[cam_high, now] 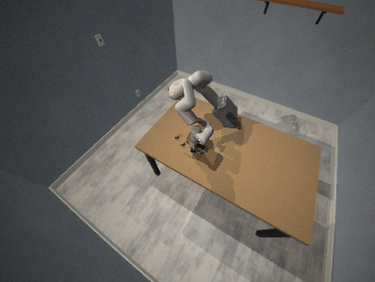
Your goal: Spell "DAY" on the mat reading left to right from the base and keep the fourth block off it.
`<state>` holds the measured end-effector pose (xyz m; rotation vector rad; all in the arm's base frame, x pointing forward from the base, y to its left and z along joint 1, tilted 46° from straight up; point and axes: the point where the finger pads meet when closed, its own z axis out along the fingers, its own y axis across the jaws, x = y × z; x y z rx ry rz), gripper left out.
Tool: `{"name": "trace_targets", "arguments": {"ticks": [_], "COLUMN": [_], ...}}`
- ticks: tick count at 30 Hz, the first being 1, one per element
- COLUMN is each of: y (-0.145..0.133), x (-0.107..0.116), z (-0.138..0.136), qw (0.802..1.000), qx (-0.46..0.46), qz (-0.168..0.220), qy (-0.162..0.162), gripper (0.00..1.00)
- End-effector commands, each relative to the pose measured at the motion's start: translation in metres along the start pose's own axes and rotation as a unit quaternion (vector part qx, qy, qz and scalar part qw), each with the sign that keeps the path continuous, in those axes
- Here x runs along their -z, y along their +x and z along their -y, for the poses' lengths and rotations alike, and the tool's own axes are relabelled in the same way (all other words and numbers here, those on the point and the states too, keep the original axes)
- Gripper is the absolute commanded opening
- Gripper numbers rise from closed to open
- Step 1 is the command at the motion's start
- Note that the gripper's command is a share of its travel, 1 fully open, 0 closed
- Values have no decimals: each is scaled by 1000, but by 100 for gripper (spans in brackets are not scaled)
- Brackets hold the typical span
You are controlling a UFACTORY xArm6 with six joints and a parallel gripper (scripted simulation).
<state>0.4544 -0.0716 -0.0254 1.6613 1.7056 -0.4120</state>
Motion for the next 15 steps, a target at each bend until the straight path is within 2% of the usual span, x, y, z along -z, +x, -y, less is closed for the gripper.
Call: {"name": "trace_targets", "arguments": {"ticks": [1, 15], "y": [0, 0], "x": [0, -3], "z": [-1, -1], "qw": [1000, 1000], "qx": [0, 0], "qz": [0, 0], "qy": [-1, -1], "gripper": [27, 27]}}
